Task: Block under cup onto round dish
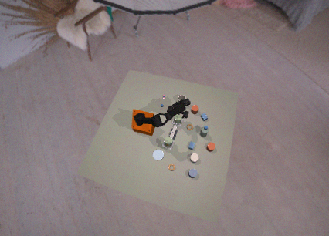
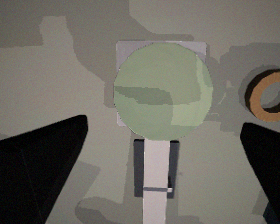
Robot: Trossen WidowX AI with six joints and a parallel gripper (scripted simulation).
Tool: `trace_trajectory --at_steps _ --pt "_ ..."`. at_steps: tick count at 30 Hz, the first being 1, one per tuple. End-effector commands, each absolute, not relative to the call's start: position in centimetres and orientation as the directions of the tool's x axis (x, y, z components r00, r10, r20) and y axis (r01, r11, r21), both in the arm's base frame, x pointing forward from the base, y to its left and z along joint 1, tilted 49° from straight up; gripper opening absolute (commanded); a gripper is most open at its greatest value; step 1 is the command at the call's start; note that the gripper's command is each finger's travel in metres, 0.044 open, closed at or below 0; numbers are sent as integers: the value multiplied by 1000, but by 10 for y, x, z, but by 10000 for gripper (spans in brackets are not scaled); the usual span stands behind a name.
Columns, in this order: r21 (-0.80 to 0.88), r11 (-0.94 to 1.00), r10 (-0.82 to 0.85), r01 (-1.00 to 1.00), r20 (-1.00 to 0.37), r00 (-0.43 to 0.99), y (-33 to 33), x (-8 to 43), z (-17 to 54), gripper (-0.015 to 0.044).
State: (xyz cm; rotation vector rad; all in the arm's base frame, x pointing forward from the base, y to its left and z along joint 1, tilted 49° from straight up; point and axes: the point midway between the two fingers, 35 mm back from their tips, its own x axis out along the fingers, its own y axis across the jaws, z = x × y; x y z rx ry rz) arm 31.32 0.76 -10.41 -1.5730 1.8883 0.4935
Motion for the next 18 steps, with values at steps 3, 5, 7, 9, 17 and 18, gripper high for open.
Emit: trace_trajectory --at_steps 3,5,7,9,17,18 --pt "-89 212 -734 -973 -672 -98 1 313 -114 440" --pt "-89 212 -735 -973 -671 -98 -3 312 -117 440" --pt "-89 212 -735 -973 -671 -98 -3 312 -117 440" --pt "-89 212 -735 -973 -671 -98 -4 312 -118 440" --pt "-89 211 -734 -973 -672 -98 -13 312 -127 440" --pt "-89 211 -734 -973 -672 -98 -14 312 -128 440"
